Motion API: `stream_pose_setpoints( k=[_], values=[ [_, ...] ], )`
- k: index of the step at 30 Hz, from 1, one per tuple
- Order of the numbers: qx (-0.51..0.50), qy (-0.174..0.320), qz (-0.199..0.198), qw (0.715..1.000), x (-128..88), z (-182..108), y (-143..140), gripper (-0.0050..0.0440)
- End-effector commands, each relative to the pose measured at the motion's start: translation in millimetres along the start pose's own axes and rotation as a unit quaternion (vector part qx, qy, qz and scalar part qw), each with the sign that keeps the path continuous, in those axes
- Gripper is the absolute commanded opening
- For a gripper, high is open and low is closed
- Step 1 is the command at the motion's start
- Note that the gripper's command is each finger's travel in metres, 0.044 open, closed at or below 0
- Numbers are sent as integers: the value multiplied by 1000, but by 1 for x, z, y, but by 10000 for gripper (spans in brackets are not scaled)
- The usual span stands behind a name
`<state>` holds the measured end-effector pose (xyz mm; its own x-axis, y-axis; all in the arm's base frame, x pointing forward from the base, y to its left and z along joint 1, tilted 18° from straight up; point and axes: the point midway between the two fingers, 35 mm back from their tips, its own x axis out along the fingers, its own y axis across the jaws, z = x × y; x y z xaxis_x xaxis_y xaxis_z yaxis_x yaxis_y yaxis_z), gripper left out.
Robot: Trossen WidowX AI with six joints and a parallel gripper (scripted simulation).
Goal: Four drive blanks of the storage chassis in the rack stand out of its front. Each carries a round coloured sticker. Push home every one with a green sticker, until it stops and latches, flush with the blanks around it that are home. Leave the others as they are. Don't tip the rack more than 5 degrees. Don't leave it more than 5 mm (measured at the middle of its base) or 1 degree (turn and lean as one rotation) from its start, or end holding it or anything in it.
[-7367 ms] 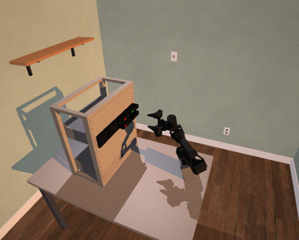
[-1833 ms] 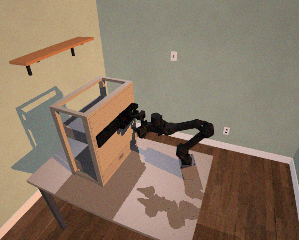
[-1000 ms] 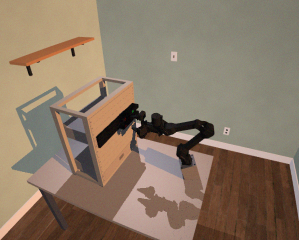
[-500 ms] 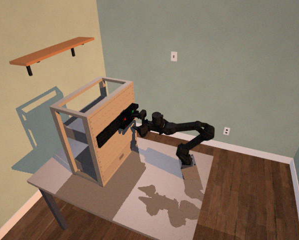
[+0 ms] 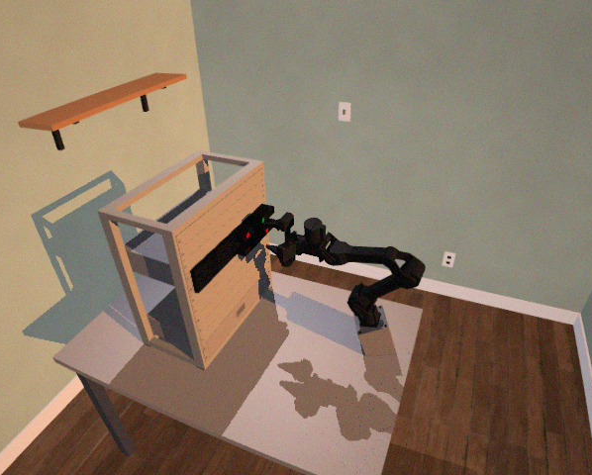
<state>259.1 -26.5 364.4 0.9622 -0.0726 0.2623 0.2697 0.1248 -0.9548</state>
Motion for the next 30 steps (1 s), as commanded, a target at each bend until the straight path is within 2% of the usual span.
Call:
stream_pose_setpoints(
  k=[1, 22, 30],
  values=[
    [1, -3, -5, 1000, -1, -9, -3, 440],
    [1, -3, -5, 1000, -1, -58, -2, 440],
    [1, -3, -5, 1000, -1, -68, -2, 440]
  ],
)
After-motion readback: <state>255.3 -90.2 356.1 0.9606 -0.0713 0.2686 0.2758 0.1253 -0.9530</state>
